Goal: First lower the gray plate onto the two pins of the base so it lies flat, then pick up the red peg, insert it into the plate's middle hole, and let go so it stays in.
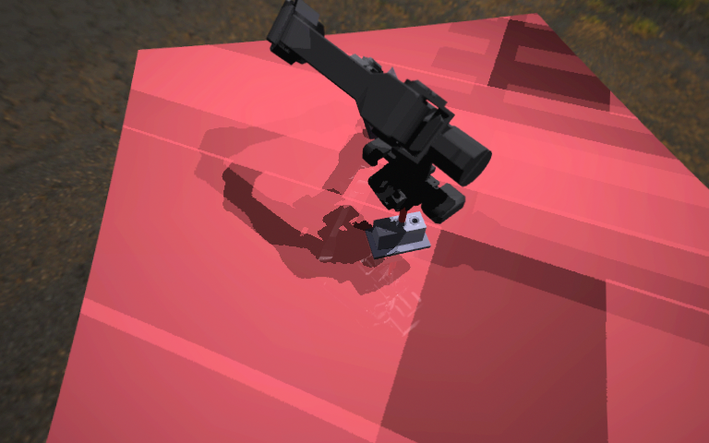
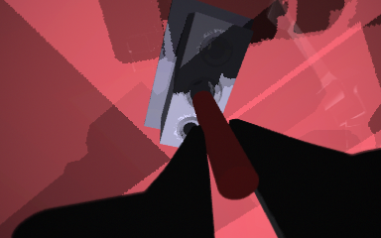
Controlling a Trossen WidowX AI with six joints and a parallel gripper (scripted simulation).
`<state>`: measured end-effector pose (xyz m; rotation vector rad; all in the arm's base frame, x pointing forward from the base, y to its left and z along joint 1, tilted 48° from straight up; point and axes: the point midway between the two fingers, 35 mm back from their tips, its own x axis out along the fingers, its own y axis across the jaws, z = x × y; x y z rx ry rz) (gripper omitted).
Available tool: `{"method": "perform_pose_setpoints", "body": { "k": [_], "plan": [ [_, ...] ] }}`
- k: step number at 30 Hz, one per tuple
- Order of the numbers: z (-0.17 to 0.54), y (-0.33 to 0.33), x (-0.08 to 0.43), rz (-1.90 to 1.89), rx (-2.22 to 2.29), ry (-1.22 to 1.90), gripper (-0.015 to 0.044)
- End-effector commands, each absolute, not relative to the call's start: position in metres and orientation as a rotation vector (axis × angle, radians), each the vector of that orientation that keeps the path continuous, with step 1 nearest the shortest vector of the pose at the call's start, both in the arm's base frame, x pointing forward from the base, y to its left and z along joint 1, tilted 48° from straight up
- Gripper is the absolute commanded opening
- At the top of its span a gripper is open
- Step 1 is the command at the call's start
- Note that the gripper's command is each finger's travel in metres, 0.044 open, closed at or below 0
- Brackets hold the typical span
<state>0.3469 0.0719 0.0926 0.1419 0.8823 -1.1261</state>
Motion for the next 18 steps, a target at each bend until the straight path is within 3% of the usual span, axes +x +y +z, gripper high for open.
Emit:
{"method": "perform_pose_setpoints", "body": {
  "k": [1,18],
  "plan": [
    [0.0938,0.0716,0.3472,-1.123,0.135,0.881,0.0],
    [0.0883,0.0654,0.3486,-1.125,0.138,0.881,0.0]
  ]
}}
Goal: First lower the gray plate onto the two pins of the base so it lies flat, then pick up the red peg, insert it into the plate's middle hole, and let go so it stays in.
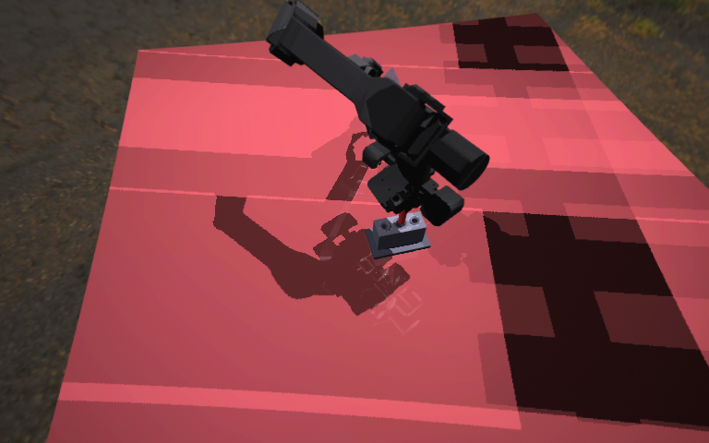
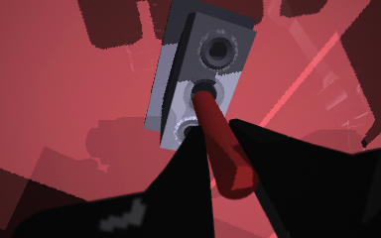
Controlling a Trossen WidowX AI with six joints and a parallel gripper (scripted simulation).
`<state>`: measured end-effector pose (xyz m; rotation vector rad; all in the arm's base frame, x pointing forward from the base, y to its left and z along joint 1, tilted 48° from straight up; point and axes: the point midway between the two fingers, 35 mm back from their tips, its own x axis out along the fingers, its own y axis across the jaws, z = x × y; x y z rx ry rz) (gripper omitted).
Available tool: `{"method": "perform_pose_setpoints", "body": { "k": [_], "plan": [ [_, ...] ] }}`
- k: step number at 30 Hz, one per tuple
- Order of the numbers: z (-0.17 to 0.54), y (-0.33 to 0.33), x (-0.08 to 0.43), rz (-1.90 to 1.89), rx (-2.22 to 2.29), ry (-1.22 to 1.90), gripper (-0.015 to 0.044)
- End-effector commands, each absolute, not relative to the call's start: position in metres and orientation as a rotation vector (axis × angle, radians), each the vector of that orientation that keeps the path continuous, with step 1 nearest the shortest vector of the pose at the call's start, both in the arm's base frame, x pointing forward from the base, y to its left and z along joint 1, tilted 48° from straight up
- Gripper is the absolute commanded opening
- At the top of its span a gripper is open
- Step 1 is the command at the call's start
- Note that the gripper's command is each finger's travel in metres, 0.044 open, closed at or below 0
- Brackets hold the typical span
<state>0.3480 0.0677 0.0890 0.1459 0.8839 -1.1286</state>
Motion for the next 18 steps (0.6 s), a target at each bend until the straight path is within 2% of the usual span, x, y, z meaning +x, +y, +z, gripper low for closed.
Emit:
{"method": "perform_pose_setpoints", "body": {
  "k": [1,18],
  "plan": [
    [0.0874,0.0641,0.3489,-1.124,0.138,0.881,0.0],
    [0.0837,0.06,0.3492,-1.13,0.141,0.884,0.0]
  ]
}}
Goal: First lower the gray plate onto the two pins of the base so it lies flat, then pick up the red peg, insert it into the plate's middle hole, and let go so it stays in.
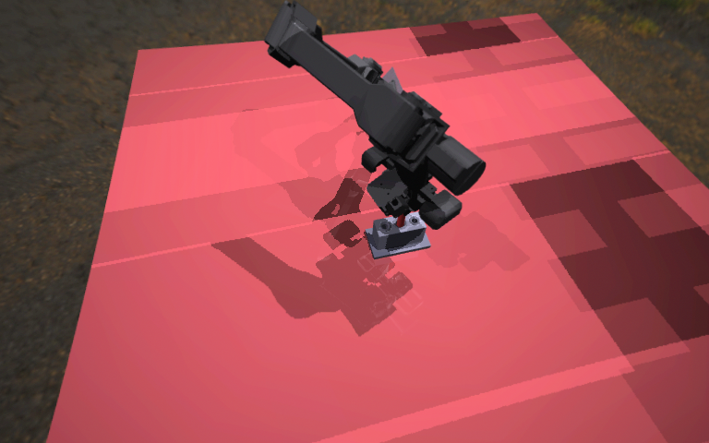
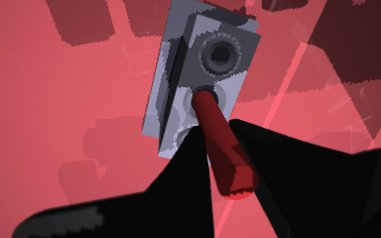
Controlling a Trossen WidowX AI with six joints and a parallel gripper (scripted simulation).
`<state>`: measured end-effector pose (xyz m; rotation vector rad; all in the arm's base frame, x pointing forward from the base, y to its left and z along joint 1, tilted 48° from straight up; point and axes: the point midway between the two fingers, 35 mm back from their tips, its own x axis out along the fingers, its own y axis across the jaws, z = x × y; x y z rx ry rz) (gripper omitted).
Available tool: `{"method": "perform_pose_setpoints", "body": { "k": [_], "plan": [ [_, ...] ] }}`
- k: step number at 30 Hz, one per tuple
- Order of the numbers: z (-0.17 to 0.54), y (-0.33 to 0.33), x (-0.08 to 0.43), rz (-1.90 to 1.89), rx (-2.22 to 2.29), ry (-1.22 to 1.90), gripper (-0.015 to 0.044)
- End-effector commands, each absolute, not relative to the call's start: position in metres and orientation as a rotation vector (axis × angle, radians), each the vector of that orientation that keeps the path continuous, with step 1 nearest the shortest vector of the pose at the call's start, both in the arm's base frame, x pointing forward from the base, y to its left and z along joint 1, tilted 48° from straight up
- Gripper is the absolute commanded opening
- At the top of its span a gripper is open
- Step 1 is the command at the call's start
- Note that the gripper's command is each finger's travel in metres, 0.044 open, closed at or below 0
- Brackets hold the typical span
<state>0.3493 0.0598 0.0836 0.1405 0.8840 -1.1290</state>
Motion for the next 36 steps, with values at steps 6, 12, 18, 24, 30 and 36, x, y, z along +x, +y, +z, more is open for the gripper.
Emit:
{"method": "perform_pose_setpoints", "body": {
  "k": [6,12,18,24,30,36],
  "plan": [
    [0.0826,0.0592,0.3483,-1.13,0.141,0.884,0.0],
    [0.082,0.0588,0.3483,-1.131,0.139,0.885,0.0],
    [0.082,0.0588,0.3483,-1.131,0.139,0.885,0.0026],
    [0.082,0.0588,0.3483,-1.131,0.139,0.885,0.015],
    [0.082,0.0588,0.3483,-1.131,0.139,0.885,0.015],
    [0.0834,0.0606,0.3477,-1.126,0.136,0.882,0.015]
  ]
}}
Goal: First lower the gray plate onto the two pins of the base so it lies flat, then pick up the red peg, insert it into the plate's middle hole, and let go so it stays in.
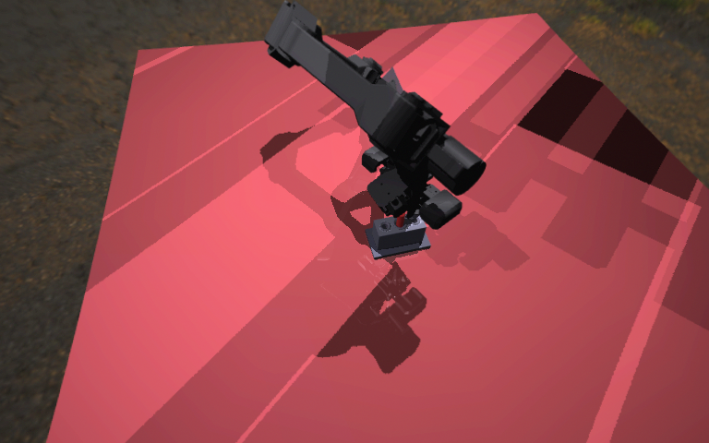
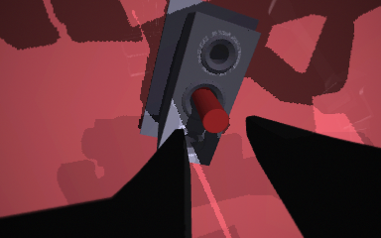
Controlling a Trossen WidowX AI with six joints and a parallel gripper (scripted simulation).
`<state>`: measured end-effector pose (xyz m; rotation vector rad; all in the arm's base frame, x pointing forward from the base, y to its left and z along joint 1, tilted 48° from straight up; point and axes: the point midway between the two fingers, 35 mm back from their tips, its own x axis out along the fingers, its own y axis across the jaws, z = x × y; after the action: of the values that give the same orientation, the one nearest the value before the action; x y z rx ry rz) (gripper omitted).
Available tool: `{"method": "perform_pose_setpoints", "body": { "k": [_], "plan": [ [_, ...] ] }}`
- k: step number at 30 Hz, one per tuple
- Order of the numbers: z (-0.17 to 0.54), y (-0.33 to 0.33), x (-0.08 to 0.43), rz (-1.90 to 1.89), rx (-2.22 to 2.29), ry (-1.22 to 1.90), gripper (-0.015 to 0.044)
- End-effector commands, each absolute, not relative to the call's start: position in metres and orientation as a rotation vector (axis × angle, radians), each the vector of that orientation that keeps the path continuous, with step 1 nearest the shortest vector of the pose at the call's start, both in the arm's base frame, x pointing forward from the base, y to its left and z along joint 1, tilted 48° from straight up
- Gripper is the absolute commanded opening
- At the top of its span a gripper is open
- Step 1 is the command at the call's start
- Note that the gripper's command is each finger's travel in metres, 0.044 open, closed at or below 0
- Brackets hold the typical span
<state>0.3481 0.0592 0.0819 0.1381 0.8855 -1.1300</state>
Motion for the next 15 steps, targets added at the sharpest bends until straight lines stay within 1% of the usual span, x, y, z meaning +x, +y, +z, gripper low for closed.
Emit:
{"method": "perform_pose_setpoints", "body": {
  "k": [1,15],
  "plan": [
    [0.0839,0.0613,0.3475,-1.125,0.135,0.881,0.015],
    [0.0889,0.0678,0.3445,-1.123,0.134,0.88,0.015]
  ]
}}
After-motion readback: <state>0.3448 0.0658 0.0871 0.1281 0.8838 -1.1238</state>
